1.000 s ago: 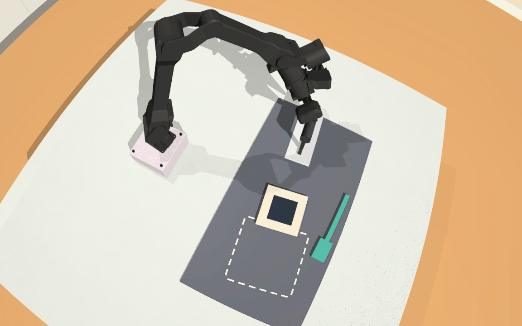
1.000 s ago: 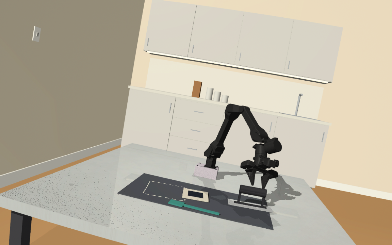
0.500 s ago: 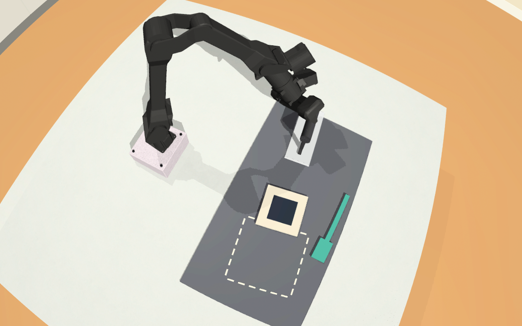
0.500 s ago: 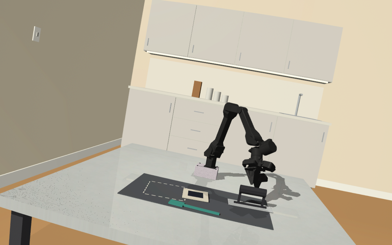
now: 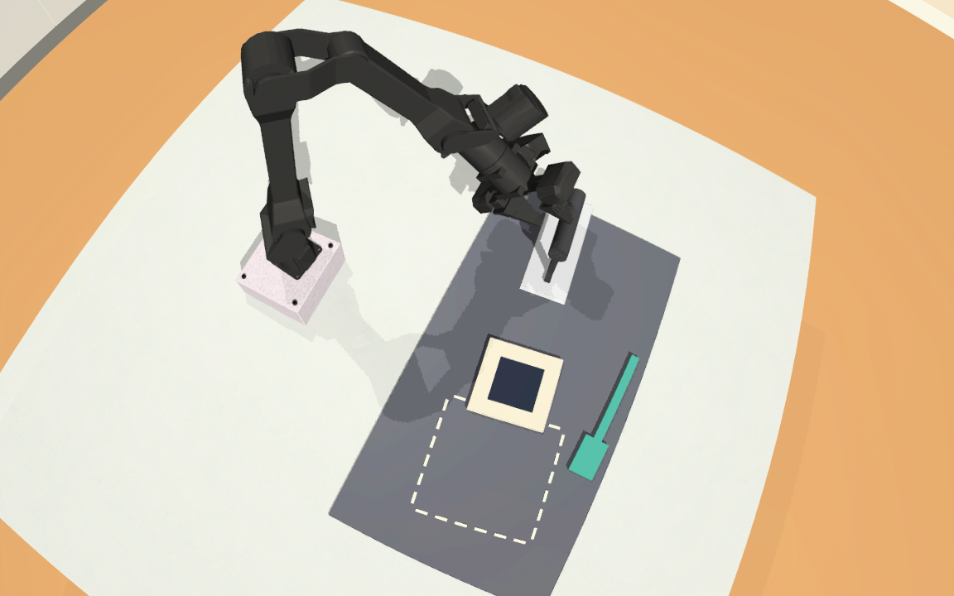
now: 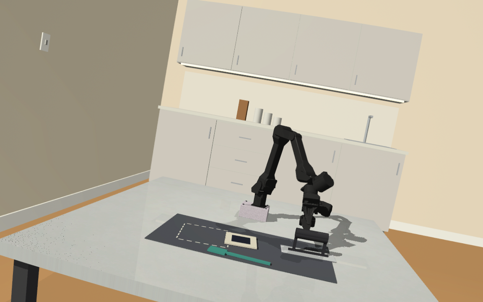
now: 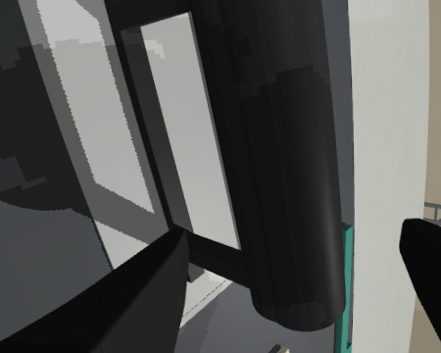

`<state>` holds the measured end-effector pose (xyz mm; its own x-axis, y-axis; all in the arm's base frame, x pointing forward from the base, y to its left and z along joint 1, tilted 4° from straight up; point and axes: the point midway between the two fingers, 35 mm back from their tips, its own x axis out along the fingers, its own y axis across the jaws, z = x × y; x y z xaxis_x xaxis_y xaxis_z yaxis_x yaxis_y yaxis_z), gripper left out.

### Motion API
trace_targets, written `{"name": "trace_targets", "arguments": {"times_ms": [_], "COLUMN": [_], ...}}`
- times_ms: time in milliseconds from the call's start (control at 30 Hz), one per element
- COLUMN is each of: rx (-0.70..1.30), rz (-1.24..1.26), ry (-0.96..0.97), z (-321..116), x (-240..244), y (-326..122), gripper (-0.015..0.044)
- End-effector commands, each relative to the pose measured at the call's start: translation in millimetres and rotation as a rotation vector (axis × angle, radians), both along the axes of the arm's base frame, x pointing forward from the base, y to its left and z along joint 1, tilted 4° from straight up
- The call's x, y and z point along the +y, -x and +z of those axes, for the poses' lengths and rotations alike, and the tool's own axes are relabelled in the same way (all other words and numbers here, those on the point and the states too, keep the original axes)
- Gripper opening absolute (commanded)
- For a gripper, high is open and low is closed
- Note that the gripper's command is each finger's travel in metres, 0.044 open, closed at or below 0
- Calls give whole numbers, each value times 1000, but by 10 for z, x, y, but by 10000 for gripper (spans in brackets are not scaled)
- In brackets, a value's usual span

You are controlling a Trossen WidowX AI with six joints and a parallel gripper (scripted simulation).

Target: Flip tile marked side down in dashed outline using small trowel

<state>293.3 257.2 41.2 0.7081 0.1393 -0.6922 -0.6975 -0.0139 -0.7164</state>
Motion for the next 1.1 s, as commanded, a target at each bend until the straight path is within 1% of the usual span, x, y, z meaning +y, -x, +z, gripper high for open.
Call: {"name": "trace_targets", "arguments": {"times_ms": [0, 233, 1067], "rx": [-42, -41, -35], "rz": [51, 53, 90], "ry": [50, 50, 64], "z": [26, 11, -254], "x": [-40, -35, 30], "y": [20, 3, -283], "gripper": [300, 300, 300]}}
